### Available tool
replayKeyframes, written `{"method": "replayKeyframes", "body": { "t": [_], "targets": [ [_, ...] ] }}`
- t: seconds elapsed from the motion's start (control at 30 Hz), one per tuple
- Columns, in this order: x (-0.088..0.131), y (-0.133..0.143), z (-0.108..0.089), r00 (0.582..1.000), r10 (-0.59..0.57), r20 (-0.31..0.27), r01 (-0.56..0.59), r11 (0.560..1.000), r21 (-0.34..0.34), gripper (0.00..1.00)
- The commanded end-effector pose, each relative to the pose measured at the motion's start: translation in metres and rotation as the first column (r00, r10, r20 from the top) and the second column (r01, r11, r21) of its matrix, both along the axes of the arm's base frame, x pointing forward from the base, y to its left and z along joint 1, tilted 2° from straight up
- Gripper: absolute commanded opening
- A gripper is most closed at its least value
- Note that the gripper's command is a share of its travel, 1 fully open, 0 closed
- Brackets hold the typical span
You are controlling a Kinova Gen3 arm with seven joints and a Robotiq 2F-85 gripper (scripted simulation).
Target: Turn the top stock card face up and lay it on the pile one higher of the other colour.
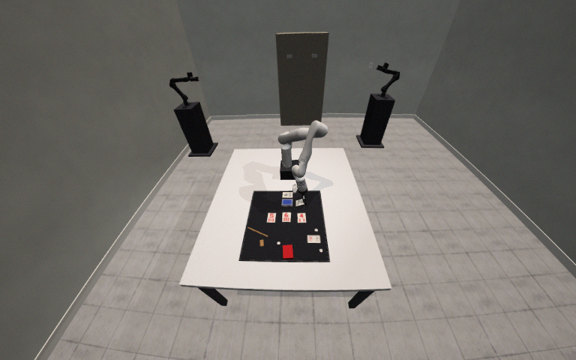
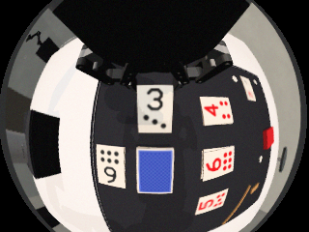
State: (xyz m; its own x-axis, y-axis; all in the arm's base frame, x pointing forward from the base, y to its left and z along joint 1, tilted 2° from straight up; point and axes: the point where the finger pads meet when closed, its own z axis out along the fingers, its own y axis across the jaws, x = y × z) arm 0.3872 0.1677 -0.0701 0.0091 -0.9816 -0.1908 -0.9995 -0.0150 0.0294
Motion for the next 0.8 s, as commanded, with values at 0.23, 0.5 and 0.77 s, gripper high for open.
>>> {"method": "replayKeyframes", "body": {
  "t": [0.23,0.5,0.77],
  "targets": [
    [0.0014,-0.0053,-0.0012,1.0,-0.016,0.0,0.016,0.998,0.057,0.71],
    [0.0013,-0.0056,-0.0022,1.0,-0.017,-0.001,0.017,0.996,0.087,0.71],
    [0.0013,-0.0058,-0.003,1.0,-0.018,0.0,0.018,0.993,0.117,0.71]
  ]
}}
